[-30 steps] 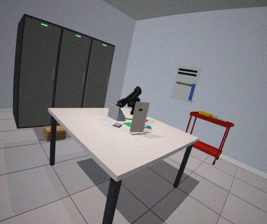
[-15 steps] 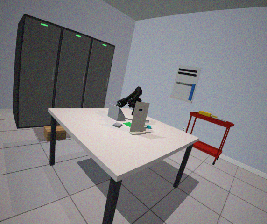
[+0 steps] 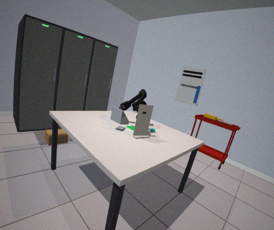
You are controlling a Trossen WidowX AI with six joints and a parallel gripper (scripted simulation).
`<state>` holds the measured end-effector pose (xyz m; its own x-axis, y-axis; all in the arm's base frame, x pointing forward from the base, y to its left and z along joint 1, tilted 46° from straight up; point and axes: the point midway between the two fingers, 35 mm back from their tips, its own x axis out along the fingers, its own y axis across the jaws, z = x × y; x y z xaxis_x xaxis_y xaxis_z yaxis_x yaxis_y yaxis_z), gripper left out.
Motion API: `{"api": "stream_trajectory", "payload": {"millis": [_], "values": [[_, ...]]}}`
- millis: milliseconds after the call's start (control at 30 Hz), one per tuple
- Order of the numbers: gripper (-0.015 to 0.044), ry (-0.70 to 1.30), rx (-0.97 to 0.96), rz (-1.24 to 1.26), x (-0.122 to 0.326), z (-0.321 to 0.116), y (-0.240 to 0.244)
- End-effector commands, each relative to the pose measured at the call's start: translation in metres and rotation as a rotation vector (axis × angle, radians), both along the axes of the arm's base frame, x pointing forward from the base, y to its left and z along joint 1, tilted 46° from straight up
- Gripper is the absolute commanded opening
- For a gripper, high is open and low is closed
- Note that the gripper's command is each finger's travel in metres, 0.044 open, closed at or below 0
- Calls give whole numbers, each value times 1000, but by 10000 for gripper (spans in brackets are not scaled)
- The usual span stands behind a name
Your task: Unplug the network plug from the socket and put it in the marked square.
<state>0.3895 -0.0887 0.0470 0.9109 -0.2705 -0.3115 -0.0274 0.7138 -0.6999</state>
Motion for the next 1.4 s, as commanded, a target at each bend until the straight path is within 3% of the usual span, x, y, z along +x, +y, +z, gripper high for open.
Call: {"api": "stream_trajectory", "payload": {"millis": [0, 700, 1367], "values": [[143, -2, 1, -7, 3, 0, -1], [3, -2, 1, -7, 3, 0, -1], [0, -2, 1, -7, -6, 1, 0]]}}
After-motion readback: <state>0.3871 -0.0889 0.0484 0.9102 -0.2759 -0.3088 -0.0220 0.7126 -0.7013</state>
